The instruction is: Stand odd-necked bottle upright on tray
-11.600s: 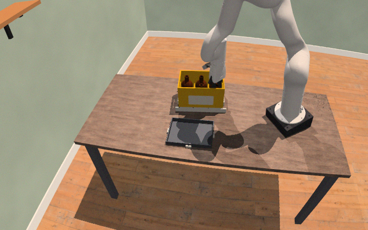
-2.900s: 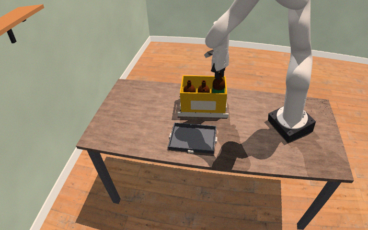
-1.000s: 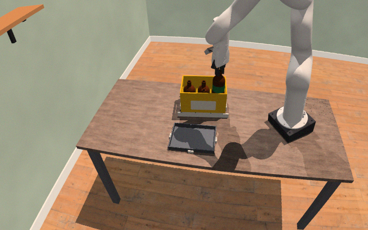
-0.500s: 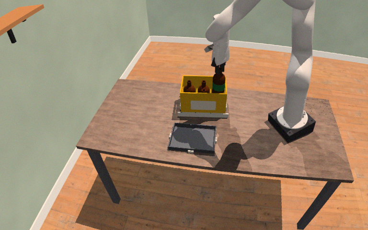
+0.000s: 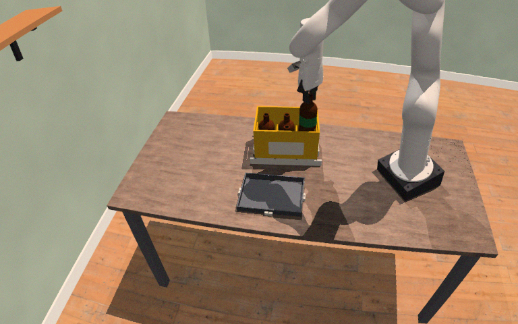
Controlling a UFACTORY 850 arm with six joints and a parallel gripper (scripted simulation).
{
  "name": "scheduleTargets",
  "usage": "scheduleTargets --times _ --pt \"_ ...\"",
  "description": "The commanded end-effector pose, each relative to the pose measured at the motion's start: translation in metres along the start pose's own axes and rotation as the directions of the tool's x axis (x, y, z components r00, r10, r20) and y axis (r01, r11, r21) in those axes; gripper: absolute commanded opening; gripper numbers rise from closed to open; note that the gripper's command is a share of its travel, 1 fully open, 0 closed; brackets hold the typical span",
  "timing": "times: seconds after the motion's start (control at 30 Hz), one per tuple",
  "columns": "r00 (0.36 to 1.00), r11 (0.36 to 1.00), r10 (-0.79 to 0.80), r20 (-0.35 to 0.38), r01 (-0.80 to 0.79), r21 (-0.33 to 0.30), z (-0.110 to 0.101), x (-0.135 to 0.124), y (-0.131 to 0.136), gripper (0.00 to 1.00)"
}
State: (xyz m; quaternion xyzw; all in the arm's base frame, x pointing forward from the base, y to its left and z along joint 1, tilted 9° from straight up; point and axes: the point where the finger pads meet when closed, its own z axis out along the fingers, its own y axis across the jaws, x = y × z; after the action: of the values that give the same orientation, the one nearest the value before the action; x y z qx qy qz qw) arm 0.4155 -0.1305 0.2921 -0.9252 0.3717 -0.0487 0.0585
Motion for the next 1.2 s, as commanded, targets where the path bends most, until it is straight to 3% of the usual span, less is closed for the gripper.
scheduleTargets --times 0.0,0.57,1.17 --pt "1.000 1.000 0.000 -0.002 0.000 0.001 -0.001 0.001 0.000 0.00" --pt "1.000 1.000 0.000 -0.002 0.000 0.001 -0.002 0.001 0.000 0.00" --pt "1.000 1.000 0.000 -0.002 0.000 0.001 -0.018 0.001 0.000 0.00"
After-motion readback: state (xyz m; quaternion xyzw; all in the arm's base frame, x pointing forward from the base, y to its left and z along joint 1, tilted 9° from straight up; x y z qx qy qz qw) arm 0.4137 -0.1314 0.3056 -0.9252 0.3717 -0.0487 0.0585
